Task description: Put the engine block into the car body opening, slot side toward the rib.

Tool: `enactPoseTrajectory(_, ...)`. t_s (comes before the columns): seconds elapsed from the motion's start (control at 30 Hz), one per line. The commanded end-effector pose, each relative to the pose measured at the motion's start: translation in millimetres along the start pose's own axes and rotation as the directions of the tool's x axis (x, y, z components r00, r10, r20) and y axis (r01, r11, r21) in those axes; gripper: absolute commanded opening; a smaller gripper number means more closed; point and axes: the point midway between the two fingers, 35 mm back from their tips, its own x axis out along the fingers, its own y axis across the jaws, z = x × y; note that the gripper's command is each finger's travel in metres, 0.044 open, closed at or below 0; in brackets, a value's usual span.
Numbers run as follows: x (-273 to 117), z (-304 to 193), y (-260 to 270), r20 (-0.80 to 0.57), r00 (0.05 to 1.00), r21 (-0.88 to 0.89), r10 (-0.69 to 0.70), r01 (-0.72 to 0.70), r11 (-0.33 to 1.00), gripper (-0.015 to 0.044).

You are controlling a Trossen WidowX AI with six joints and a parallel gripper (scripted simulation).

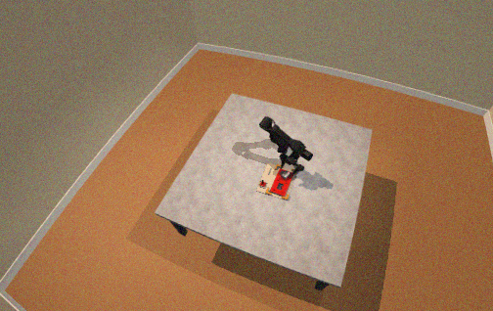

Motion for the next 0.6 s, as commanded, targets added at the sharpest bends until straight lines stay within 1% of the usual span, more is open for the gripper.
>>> enactPoseTrajectory(0.0,-0.1,0.7,0.1,0.003,1.000,-0.003,0.001,-0.001,1.000,0.0440)
enactPoseTrajectory(0.2,0.0,0.8,0.2,-0.002,1.000,-0.025,0.000,0.000,1.000,0.0440)
enactPoseTrajectory(0.37,1.0,1.5,1.2,-0.040,0.999,-0.186,-0.006,-0.002,0.982,0.0440)
enactPoseTrajectory(0.57,2.2,2.5,2.2,-0.087,0.996,-0.379,-0.013,-0.021,0.925,0.0440)
